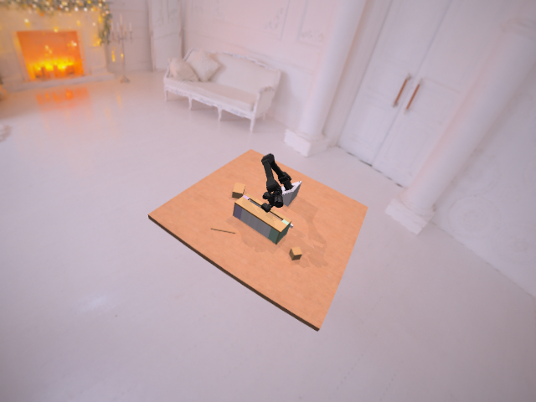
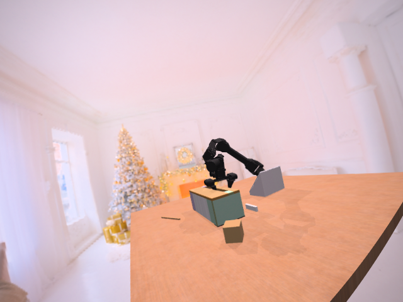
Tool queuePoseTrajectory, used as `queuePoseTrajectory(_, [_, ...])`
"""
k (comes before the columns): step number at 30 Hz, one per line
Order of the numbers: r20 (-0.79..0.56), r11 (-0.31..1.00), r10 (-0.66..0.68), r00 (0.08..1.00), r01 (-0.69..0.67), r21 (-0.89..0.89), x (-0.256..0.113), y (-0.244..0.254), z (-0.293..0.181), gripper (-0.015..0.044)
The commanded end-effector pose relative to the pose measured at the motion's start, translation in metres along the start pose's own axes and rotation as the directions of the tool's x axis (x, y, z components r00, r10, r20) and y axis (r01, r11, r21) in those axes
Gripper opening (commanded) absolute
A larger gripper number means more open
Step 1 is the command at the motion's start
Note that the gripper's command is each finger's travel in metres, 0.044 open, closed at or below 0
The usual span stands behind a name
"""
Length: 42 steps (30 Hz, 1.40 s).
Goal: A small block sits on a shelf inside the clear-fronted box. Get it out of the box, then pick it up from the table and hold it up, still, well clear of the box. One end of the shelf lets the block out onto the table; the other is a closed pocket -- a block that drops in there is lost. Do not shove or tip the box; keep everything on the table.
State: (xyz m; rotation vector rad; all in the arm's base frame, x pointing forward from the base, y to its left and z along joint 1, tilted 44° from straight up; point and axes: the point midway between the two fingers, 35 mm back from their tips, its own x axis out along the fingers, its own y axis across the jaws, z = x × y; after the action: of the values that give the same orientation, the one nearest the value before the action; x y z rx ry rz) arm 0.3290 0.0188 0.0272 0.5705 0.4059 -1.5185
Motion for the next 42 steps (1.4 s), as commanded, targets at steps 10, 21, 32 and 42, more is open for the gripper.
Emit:
queuePoseTrajectory(10, [0.005,1.000,0.000,1.000,0.000,-0.006,0.006,-0.001,0.023,0.0400])
queuePoseTrajectory(21, [0.006,1.000,0.000,1.000,0.000,-0.007,0.010,0.000,0.043,0.0400])
queuePoseTrajectory(32, [0.007,1.000,0.000,1.000,0.000,-0.007,0.014,0.000,0.063,0.0400])
queuePoseTrajectory(42, [0.008,1.000,0.000,1.000,0.000,-0.007,0.016,0.000,0.076,0.0400])
